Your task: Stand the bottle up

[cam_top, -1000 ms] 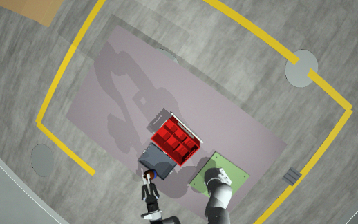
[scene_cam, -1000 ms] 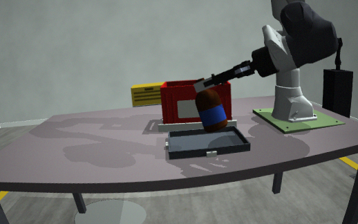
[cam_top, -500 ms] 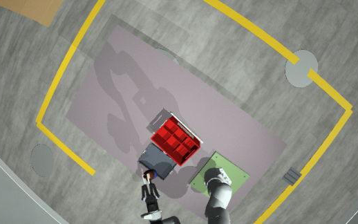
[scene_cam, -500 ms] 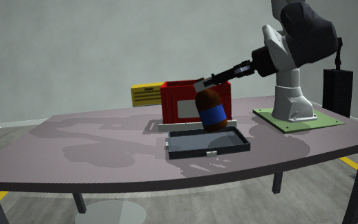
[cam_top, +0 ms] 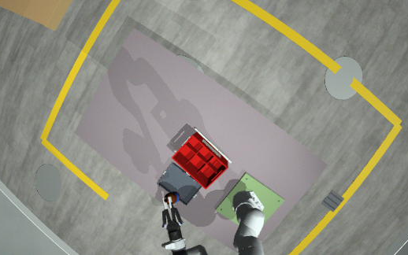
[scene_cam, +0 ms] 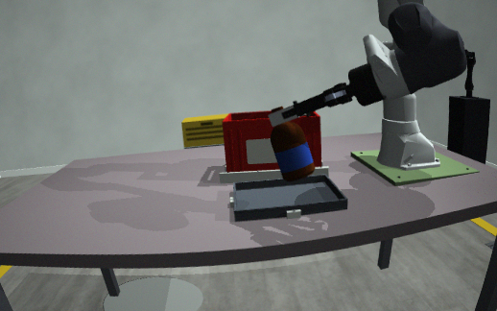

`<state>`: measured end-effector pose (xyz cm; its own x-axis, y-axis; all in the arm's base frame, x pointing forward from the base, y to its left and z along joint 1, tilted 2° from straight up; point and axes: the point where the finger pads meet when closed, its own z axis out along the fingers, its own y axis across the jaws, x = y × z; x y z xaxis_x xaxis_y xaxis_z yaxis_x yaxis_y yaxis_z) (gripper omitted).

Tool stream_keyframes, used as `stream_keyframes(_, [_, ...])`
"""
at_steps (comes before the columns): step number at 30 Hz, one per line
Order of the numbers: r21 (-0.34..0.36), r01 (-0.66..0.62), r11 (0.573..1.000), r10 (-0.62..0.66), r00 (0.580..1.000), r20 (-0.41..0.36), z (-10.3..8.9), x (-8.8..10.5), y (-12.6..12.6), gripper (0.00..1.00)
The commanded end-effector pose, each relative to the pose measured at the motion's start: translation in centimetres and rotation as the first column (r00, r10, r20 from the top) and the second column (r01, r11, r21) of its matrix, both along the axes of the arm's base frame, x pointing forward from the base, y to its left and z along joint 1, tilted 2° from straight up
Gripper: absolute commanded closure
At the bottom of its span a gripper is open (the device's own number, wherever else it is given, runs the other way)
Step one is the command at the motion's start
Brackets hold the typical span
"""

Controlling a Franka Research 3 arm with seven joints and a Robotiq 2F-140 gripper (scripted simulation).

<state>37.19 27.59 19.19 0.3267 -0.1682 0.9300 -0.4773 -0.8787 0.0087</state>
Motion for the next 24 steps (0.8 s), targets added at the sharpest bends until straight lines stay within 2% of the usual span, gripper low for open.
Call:
stream_keyframes(1, [0.005, 0.002, 1.0, -0.002, 1.0, 0.002, 0.1, 0.2, -0.3, 1.0])
stream_keyframes(24, [0.005, 0.002, 1.0, -0.002, 1.0, 0.002, 0.0, 0.5, -2.3, 1.0])
